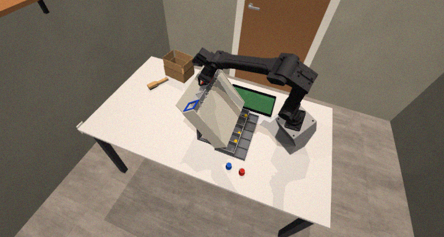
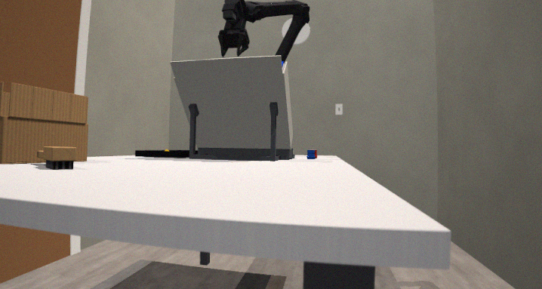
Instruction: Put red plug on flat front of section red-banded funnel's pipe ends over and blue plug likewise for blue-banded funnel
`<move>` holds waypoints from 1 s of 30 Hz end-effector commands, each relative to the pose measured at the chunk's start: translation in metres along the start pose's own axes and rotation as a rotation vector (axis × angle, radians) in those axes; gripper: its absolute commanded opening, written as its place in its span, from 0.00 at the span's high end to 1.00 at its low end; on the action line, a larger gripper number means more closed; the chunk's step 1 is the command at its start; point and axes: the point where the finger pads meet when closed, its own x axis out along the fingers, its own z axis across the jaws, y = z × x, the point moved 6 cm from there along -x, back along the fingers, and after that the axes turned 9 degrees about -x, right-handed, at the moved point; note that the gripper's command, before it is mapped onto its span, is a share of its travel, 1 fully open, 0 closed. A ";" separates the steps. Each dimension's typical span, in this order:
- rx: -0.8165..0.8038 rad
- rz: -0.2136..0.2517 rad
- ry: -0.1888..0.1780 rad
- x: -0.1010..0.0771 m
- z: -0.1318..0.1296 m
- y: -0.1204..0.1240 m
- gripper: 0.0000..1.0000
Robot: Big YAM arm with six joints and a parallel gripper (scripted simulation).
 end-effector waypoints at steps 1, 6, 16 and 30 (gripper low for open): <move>-0.004 -0.013 0.005 -0.003 0.000 -0.005 0.41; -0.004 -0.013 0.005 -0.003 0.000 -0.005 0.41; -0.004 -0.013 0.005 -0.003 0.000 -0.005 0.41; 0.003 0.010 -0.007 -0.024 -0.003 -0.016 0.41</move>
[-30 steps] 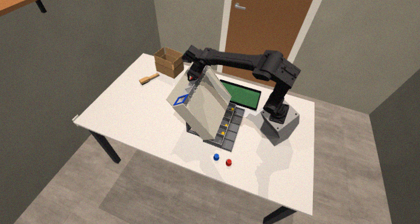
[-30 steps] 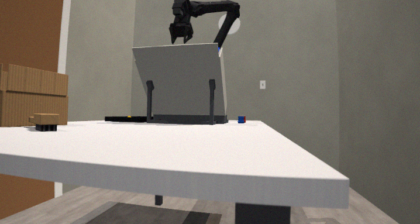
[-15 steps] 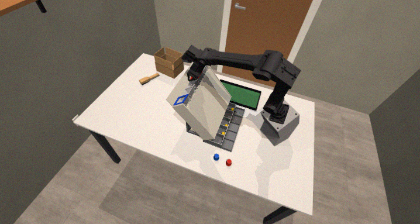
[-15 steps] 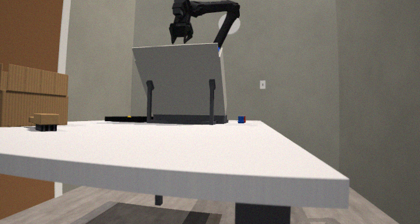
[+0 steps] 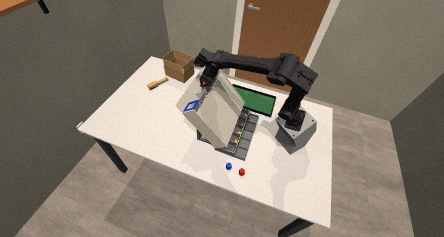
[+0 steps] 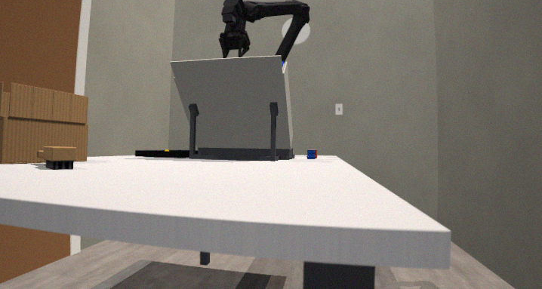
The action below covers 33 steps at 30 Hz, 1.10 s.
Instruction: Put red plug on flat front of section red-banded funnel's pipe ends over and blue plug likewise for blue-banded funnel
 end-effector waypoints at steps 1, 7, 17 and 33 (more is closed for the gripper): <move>-0.031 -0.050 0.017 -0.025 -0.003 -0.028 0.41; -0.030 -0.046 0.014 -0.029 -0.003 -0.030 0.41; -0.033 -0.047 0.012 -0.029 -0.003 -0.030 0.41; -0.033 -0.046 0.012 -0.029 -0.002 -0.030 0.41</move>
